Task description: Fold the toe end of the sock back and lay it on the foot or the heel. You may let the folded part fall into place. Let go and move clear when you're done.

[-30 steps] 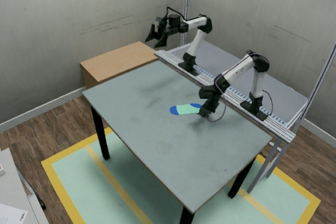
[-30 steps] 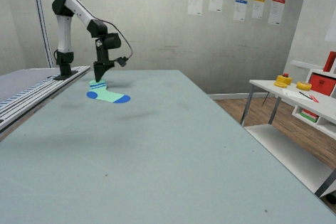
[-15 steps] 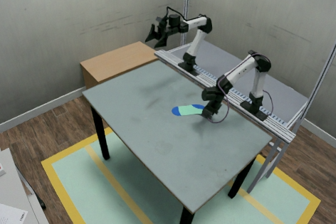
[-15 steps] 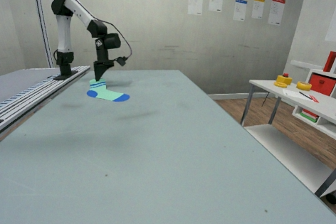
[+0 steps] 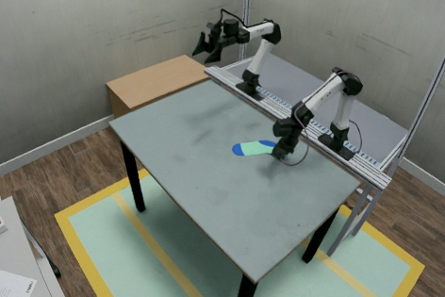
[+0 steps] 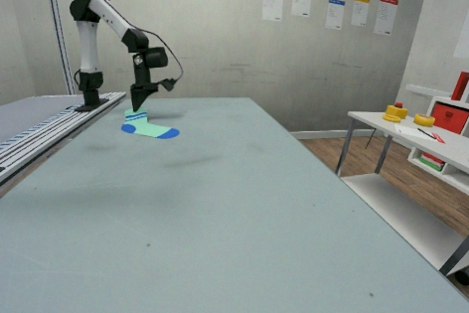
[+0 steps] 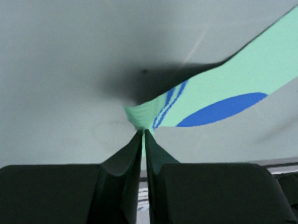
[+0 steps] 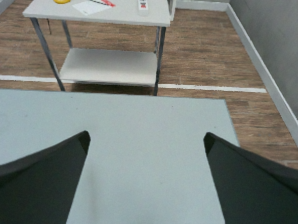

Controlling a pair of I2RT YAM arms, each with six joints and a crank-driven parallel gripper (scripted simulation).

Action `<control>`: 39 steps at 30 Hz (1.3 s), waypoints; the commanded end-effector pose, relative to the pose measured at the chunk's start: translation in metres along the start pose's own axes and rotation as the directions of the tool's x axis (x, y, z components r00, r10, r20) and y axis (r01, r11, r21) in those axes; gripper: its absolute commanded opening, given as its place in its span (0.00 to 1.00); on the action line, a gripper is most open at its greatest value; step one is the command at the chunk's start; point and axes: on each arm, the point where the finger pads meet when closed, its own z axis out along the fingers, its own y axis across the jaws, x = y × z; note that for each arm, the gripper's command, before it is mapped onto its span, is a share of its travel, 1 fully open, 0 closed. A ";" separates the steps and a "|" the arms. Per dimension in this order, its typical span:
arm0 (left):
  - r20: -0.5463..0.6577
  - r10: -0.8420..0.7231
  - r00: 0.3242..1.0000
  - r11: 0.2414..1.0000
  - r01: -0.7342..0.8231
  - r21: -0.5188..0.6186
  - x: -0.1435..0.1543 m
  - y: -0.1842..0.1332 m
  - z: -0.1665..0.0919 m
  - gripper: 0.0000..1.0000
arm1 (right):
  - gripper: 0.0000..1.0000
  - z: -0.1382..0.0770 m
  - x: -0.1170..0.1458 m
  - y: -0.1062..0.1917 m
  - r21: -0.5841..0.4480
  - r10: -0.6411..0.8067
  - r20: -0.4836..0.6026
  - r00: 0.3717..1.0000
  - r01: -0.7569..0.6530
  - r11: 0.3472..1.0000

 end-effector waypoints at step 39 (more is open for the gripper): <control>0.001 0.016 1.000 1.000 -0.016 0.014 -0.001 0.066 -0.017 0.02 | 1.00 -0.001 -0.007 -0.001 0.005 0.001 0.018 1.000 -0.001 1.000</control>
